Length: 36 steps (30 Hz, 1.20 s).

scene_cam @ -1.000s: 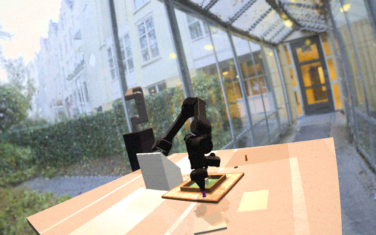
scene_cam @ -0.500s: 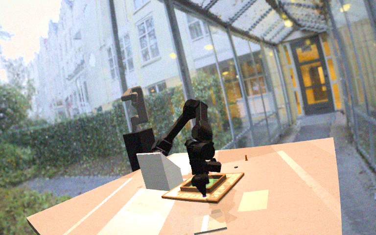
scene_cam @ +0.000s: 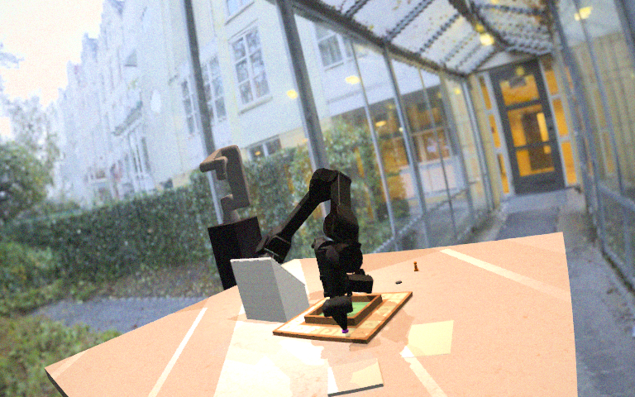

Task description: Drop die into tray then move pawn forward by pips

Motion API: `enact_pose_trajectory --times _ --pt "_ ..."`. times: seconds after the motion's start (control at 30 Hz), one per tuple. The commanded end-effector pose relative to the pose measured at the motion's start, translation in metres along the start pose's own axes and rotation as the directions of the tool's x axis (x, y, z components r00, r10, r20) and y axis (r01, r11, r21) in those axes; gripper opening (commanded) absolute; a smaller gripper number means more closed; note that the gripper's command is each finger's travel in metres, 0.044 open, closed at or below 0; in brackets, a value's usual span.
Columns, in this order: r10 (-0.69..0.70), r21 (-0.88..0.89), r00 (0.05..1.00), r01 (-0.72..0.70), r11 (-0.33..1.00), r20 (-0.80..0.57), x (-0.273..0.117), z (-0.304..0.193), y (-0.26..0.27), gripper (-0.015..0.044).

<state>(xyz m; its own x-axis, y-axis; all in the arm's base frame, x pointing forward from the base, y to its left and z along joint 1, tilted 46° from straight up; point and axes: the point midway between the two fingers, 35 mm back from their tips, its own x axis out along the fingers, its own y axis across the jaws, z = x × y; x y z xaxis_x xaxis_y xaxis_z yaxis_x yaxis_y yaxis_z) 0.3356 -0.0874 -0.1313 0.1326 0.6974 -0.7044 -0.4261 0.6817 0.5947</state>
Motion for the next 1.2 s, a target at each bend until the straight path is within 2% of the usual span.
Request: enact_pose_trajectory --times 0.0,0.57,0.77,1.17 --pt "0.003 0.006 1.0 -0.003 1.0 0.001 0.0 0.0 0.0 0.0" --pt "-0.002 0.007 1.0 0.002 1.0 -0.003 -0.125 -0.006 -0.003 0.0" --pt "-0.003 0.007 1.0 0.003 1.0 -0.004 -0.124 -0.003 -0.002 0.0" --pt "-0.008 0.008 1.0 0.008 1.0 -0.003 -0.076 0.056 0.029 0.0"
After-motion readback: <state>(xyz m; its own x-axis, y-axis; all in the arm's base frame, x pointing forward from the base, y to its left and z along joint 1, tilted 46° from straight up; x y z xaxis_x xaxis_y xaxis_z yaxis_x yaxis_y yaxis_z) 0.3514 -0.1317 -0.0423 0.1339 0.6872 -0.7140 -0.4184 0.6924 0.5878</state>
